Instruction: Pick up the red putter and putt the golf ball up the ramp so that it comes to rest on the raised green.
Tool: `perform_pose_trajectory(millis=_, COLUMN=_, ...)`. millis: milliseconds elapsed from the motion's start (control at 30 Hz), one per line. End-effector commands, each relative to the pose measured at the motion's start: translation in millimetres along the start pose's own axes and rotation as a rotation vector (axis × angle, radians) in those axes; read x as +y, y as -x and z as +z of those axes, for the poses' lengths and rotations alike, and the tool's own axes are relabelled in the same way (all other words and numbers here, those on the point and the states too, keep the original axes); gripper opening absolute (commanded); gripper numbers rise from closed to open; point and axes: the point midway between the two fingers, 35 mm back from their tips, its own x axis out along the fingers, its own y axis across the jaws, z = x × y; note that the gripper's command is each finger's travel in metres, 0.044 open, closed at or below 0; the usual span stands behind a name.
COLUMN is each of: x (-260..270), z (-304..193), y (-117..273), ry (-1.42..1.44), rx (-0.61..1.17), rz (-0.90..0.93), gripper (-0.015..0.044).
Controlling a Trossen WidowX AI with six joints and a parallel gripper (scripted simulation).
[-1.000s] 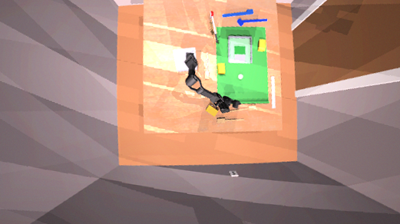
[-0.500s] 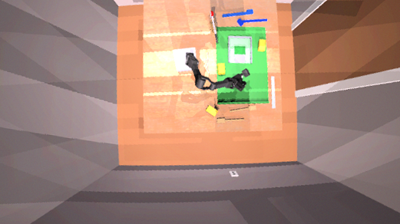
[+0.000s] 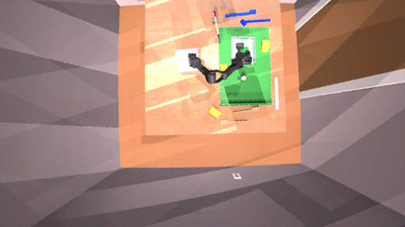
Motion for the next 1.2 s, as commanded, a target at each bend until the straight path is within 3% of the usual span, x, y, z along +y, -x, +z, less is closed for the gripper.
perform_pose_trajectory(millis=0, x=48.5, z=-47.6, y=-25.2, ry=0.398, rx=0.190, rz=-0.016, gripper=0.0440)
perform_pose_trajectory(millis=367, x=135.2, z=-169.7, y=-55.3, ry=1.575, rx=0.655, rz=-0.013, gripper=0.0440)
perform_pose_trajectory(millis=1167, x=118.4, z=-179.9, y=-69.4, ry=1.600, rx=0.666, rz=-0.014, gripper=0.0440)
